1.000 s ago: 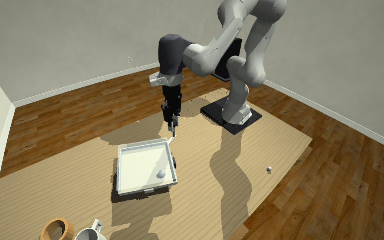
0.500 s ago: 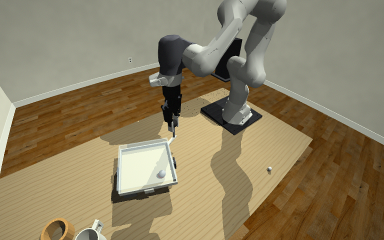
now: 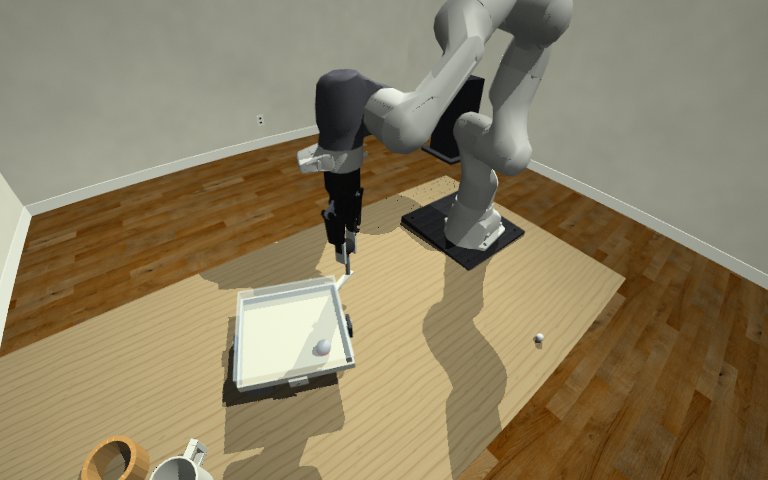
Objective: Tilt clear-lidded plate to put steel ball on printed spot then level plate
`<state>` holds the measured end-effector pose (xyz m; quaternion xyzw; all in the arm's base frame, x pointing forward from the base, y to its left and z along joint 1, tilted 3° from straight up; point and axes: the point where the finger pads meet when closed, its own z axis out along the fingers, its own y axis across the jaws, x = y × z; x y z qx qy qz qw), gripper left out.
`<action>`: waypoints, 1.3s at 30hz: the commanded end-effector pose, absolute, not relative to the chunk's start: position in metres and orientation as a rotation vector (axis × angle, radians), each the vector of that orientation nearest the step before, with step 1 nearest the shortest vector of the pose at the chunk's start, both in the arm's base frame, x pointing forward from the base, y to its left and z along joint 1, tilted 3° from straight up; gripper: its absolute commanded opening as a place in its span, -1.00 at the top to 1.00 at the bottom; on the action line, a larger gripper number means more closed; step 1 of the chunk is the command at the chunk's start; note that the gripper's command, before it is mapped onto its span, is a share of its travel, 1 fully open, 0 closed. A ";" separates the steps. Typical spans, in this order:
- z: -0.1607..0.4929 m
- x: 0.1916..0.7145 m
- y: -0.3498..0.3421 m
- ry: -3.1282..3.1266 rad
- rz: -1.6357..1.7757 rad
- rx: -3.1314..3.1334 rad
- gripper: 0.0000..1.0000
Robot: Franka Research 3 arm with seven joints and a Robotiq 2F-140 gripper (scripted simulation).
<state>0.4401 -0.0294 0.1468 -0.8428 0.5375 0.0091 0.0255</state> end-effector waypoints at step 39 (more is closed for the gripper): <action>0.148 0.441 -0.028 1.665 0.017 -2.601 1.00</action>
